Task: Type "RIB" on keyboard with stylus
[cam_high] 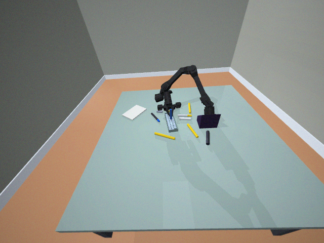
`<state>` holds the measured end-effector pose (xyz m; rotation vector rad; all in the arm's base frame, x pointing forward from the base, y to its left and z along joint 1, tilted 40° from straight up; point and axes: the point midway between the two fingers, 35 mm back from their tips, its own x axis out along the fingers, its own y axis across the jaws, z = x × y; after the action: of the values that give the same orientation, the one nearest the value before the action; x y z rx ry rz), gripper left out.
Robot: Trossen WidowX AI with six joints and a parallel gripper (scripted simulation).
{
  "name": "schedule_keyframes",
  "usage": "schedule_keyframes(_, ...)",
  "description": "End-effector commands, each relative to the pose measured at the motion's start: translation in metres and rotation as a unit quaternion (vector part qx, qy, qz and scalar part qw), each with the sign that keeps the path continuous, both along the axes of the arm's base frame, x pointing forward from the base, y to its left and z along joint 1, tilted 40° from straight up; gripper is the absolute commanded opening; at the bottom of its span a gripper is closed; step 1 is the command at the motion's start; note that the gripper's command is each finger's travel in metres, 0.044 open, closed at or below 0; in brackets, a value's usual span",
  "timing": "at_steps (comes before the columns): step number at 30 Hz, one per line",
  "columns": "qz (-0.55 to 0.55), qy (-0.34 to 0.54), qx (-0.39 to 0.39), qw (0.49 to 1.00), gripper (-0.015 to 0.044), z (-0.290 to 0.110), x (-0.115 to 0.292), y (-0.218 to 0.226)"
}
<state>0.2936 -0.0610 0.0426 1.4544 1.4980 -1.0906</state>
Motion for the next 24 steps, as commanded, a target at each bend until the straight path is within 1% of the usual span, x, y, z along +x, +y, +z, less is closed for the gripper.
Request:
schedule_keyframes(1, 0.002, 0.001, 0.000, 1.000, 0.0000, -0.0018, -0.0003, -0.0008)
schedule_keyframes(4, 0.002, 0.001, 0.000, 1.000, 0.0000, -0.0018, -0.0003, -0.0008)
schedule_keyframes(7, 0.002, 0.001, -0.001, 1.000, 0.0079, -0.0030, -0.0011, -0.0014)
schedule_keyframes(24, 0.002, 0.001, -0.001, 1.000, 0.0081, -0.0088, -0.0017, -0.0063)
